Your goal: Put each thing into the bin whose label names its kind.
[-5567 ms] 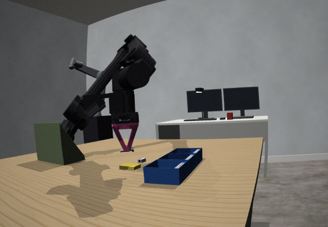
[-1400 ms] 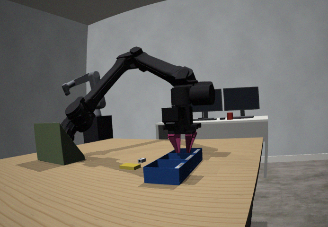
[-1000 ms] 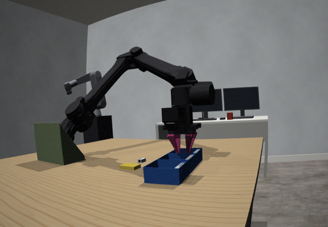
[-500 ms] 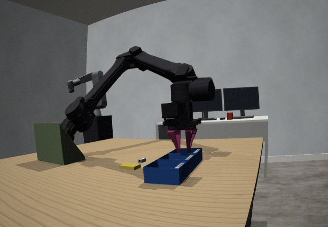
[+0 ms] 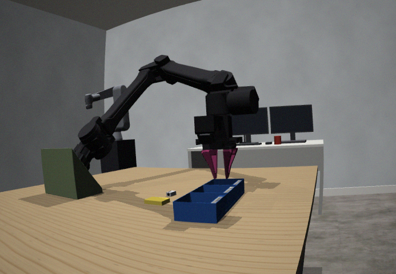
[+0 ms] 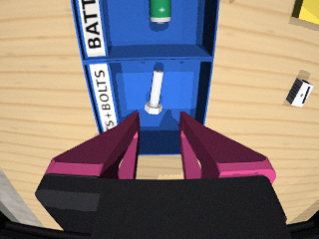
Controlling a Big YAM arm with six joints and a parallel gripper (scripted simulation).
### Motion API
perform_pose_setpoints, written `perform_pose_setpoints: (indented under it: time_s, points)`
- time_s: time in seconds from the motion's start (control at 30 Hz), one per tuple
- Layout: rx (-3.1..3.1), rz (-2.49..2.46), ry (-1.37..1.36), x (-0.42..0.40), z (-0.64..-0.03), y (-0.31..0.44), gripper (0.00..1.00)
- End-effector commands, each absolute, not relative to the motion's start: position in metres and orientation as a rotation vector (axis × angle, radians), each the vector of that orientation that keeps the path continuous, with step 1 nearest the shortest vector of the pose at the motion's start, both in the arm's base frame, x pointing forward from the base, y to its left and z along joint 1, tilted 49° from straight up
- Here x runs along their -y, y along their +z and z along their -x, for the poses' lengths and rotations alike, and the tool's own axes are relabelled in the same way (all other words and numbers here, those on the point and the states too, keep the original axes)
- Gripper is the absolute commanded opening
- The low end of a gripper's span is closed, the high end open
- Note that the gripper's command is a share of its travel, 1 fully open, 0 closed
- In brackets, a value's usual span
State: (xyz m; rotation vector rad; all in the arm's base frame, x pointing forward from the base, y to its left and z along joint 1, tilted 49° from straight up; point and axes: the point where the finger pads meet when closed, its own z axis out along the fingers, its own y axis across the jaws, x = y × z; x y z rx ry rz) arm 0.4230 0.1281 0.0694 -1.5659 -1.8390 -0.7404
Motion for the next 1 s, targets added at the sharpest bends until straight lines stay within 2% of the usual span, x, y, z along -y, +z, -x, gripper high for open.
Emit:
perform_pose_setpoints:
  time_s: [0.0, 0.53, 0.77, 0.8, 0.97]
  points:
    - [1.882, 1.576, -0.813, -0.104, -0.444, 0.104, 0.29]
    - [1.856, 1.561, -0.763, -0.113, -0.424, 0.089, 0.29]
    - [1.865, 1.567, -0.779, -0.113, -0.434, 0.091, 0.29]
    - [1.882, 1.576, -0.813, -0.101, -0.442, 0.107, 1.0]
    - [1.884, 1.577, -0.812, -0.086, -0.443, 0.12, 1.0]
